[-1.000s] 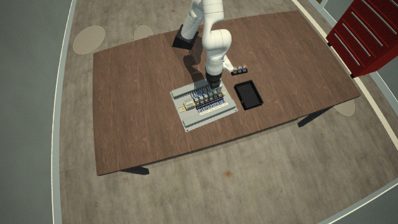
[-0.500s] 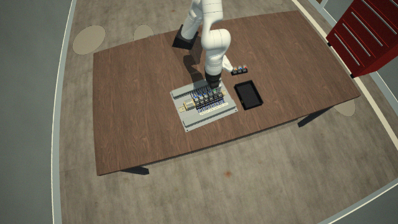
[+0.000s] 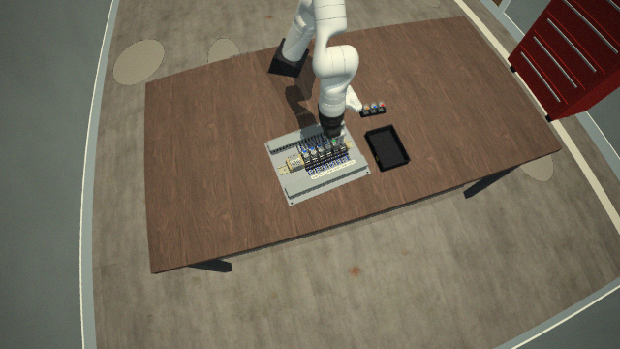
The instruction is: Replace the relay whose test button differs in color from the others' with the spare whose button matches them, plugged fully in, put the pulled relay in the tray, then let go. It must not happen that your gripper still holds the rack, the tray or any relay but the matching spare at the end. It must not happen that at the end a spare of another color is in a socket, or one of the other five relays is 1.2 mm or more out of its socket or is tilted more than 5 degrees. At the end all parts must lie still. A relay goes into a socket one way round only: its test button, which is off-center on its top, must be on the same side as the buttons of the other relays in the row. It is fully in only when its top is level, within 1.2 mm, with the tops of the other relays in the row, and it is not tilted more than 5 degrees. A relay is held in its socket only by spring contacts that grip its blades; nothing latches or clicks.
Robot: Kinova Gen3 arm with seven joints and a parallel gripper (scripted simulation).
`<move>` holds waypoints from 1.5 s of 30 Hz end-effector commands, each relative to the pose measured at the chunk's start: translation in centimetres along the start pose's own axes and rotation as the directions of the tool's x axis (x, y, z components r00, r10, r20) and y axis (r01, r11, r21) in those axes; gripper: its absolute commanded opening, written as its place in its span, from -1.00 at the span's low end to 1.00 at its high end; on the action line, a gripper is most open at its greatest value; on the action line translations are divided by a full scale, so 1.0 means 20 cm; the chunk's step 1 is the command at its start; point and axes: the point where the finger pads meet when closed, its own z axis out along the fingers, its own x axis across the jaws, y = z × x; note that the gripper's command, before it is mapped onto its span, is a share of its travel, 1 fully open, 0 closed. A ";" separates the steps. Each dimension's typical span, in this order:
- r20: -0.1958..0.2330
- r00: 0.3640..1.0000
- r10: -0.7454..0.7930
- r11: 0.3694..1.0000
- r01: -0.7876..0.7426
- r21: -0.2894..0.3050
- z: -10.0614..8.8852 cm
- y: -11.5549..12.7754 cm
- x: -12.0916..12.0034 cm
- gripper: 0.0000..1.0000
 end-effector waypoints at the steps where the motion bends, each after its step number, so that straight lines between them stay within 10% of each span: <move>1: -0.002 1.000 0.001 1.000 -0.001 -0.001 0.00 0.00 0.00 1.00; 16: -0.002 1.000 0.001 1.000 -0.001 -0.001 0.22 0.01 0.00 1.00; 45: -0.002 1.000 0.001 1.000 -0.001 -0.002 0.21 0.00 0.00 1.00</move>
